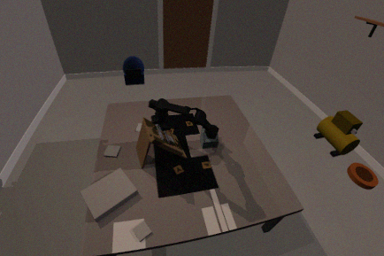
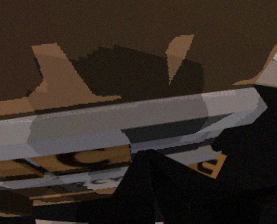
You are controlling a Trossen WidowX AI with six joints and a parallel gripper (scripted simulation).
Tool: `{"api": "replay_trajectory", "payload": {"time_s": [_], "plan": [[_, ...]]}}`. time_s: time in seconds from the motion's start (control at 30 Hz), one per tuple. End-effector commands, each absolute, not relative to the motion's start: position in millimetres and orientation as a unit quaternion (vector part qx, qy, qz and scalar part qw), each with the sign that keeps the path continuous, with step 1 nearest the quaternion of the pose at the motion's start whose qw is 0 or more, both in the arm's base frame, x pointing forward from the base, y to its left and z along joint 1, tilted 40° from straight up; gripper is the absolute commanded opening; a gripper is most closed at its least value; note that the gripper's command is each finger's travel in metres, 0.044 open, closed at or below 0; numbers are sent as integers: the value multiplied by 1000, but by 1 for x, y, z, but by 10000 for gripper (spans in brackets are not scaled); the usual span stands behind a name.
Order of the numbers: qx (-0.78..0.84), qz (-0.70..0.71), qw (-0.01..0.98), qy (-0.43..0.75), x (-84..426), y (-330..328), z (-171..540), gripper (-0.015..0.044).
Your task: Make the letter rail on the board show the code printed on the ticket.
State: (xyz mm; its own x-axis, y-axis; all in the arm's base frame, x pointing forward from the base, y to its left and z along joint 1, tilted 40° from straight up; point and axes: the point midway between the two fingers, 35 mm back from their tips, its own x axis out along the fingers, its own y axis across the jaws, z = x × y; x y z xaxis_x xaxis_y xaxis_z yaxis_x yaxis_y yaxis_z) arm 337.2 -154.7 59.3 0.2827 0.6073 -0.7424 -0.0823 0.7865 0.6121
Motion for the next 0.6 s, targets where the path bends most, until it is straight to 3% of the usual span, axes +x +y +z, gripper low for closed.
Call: {"api": "replay_trajectory", "payload": {"time_s": [0.0, 0.57], "plan": [[239, 225, 766, 553, 340, -154, 58, 0], [239, 225, 766, 553, 341, -151, 59, 0]]}}
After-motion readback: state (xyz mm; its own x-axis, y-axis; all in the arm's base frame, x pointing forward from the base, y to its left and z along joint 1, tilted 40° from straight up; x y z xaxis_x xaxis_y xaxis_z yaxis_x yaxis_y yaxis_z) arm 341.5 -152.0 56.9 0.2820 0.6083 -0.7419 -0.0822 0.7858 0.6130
